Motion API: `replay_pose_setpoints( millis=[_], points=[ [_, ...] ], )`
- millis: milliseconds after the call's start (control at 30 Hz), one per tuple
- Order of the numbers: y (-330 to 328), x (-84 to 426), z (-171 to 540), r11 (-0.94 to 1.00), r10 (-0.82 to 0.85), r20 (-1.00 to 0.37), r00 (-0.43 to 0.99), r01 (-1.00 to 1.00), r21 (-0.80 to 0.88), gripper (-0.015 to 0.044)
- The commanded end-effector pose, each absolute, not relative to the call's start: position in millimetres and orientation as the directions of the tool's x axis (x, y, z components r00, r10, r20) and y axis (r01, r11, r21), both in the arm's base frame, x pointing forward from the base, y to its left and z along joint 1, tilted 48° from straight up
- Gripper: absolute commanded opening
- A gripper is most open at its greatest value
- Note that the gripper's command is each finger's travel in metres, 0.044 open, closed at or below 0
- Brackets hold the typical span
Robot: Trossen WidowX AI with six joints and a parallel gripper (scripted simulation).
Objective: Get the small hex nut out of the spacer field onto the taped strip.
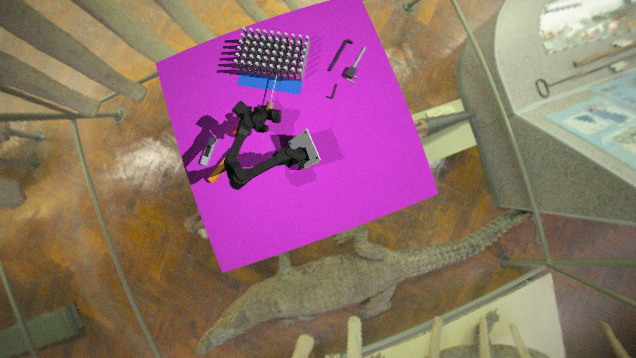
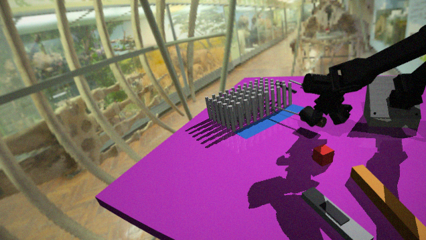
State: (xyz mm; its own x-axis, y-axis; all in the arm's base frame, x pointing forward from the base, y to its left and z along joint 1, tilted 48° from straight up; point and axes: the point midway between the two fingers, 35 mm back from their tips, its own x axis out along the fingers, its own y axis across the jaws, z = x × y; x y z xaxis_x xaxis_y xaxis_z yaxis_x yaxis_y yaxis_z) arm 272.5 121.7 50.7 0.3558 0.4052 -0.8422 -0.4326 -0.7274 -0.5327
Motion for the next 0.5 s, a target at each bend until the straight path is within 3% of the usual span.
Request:
replay_pose_setpoints(
  millis=[0, 467],
  points=[
    [121.0, 275.9, 51.1, -0.727, 0.406, -0.839, 0.361, -0.428, -0.536, 0.0000],
    [119.6, 282.9, 48.2, -0.728, 0.406, -0.839, 0.362, -0.427, -0.537, 0.0000]
  ],
)
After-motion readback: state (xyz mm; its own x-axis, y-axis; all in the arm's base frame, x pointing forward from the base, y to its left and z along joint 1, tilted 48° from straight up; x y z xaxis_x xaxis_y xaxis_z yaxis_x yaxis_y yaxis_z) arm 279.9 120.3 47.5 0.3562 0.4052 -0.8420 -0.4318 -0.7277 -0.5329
